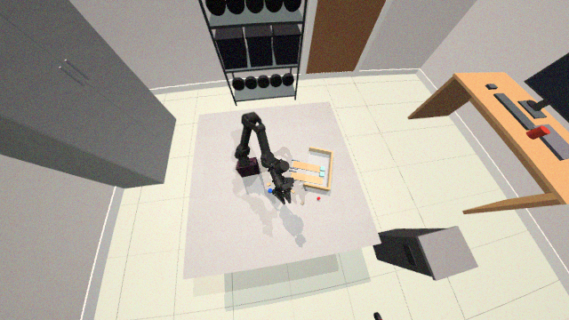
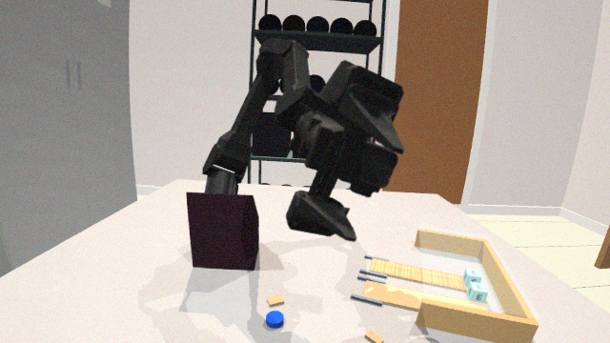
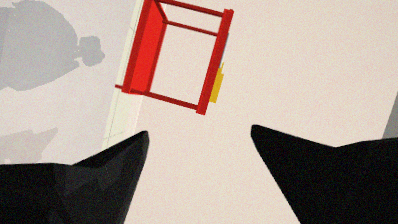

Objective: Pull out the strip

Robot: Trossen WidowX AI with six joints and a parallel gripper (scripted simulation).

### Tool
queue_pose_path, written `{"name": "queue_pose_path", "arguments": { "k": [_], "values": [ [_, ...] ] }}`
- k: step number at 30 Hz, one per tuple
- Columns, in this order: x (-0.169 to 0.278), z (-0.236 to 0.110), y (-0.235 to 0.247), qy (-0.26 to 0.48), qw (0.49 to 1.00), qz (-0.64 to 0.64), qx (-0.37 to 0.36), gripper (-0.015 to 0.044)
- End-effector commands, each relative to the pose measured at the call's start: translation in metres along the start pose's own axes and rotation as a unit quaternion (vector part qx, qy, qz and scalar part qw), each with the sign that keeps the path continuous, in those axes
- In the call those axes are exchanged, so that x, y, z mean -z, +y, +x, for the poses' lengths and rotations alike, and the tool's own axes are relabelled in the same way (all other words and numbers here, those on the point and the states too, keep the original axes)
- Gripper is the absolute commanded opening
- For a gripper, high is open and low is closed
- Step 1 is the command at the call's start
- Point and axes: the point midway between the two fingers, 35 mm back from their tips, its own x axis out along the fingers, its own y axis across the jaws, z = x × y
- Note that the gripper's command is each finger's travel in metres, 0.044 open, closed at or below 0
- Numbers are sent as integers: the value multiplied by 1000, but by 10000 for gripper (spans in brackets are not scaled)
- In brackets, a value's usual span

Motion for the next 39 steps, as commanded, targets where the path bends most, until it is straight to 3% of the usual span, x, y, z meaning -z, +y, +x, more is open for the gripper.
{"name": "queue_pose_path", "arguments": {
  "k": [1, 12, 24, 39],
  "values": [
    [-63, -48, 11, -159, 969, 181, -51, 400],
    [-129, -130, 37, -305, 844, 382, -222, 400],
    [-164, -232, 78, -339, 659, 484, -466, 400],
    [-164, -233, 79, -339, 657, 484, -469, 400]
  ]
}}
